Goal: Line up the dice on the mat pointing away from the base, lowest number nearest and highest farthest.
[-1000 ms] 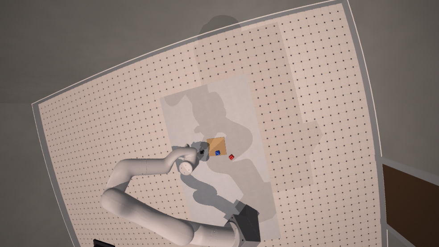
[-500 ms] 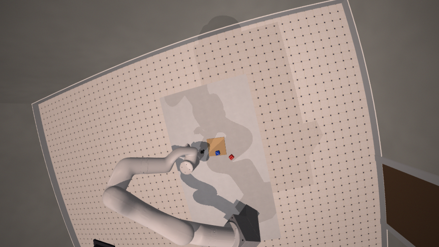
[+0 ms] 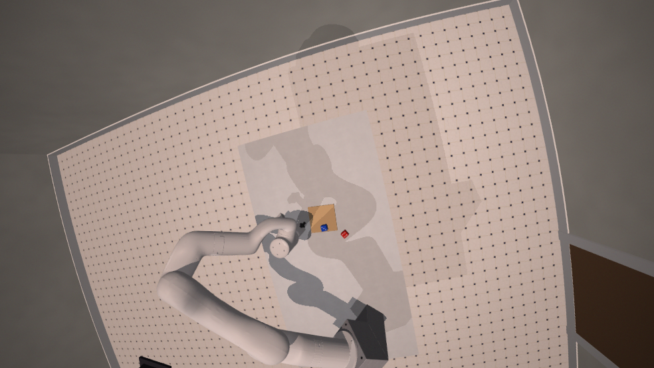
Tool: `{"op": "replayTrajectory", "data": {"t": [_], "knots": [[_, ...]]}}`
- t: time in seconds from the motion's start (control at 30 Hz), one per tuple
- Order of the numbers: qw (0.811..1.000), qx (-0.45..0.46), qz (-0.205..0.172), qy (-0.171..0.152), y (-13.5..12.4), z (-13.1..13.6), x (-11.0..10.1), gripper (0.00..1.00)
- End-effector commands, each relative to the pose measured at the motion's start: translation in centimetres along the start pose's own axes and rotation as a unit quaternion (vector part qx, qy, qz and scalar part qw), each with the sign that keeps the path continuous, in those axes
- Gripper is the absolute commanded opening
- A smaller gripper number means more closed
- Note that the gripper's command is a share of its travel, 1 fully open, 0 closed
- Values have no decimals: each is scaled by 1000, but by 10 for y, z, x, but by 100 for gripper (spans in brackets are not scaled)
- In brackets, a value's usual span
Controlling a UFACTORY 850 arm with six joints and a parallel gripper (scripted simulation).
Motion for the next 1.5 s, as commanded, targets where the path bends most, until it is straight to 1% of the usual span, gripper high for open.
{"op": "replayTrajectory", "data": {"t": [0.0, 1.17, 1.2, 1.47], "knots": [[1000, 0, 0, 0, 0, 0, 1, 47], [1000, 0, 0, 0, 0, 0, 1, 47], [1000, 0, 0, 0, 0, 0, 1, 27], [1000, 0, 0, 0, 0, 0, 1, 27]]}}
Point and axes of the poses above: the point where the finger pads meet when closed, its own x axis out along the fingers, its own z axis across the jaws, y = z × x, the point moved 9 cm from there along -x, back along the fingers, and after that the axes turned 11 degrees about x, right-handed, at the moved point
